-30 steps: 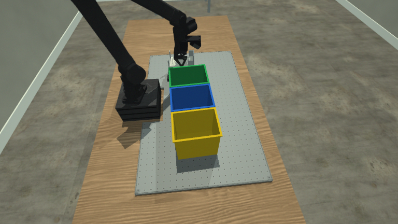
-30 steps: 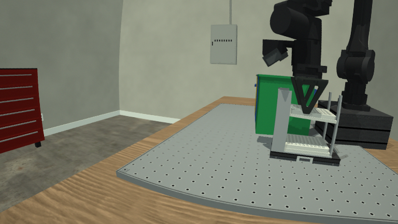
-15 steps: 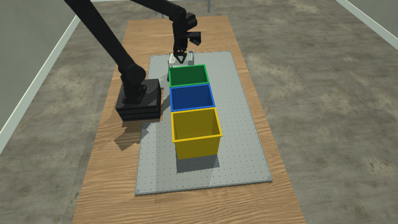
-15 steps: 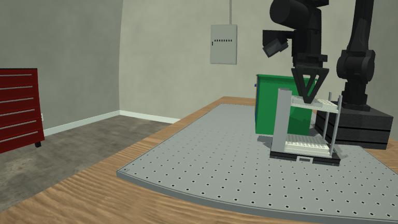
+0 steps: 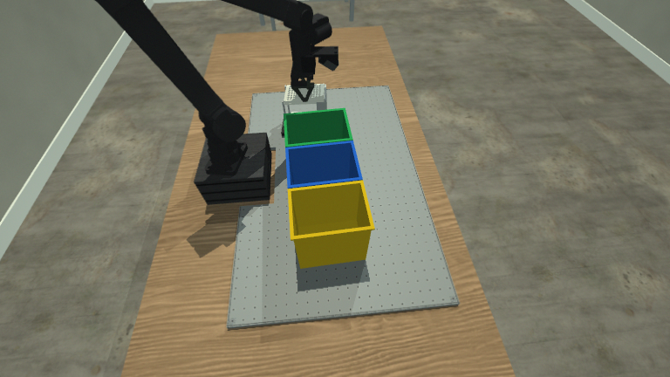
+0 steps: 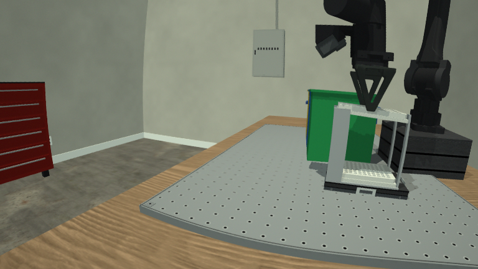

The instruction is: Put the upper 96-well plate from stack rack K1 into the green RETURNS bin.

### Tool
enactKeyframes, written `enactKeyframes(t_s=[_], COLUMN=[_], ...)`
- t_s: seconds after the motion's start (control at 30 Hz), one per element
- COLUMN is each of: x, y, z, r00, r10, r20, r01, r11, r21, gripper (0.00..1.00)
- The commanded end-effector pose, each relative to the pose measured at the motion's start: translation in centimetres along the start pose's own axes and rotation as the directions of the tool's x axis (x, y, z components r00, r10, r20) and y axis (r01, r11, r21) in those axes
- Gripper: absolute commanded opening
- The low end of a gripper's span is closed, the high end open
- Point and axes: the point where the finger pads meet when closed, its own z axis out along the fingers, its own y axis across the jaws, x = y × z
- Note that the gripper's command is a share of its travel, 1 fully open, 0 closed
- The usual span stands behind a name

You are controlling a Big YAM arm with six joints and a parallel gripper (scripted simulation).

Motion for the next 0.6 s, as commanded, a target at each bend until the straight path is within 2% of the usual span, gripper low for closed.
enactKeyframes(t_s=[0.0,0.3,0.37,0.4,0.57], x=[-1.2,-1.3,-1.3,-1.3,-1.3], y=[1.5,1.3,1.3,1.2,1.2], z=[-2.8,-4.4,-4.4,-4.1,-5.5], r00=[1.0,1.0,1.0,1.0,1.0], r10=[0.002,0.004,0.004,0.005,0.001], r20=[0.026,0.027,0.027,0.017,0.029], r01=[-0.001,-0.003,-0.003,-0.004,0.0], r11=[0.999,0.999,0.999,0.999,0.999], r21=[-0.048,-0.048,-0.048,-0.036,-0.048], gripper=[0.0,0.0,0.0,0.0,0.0])
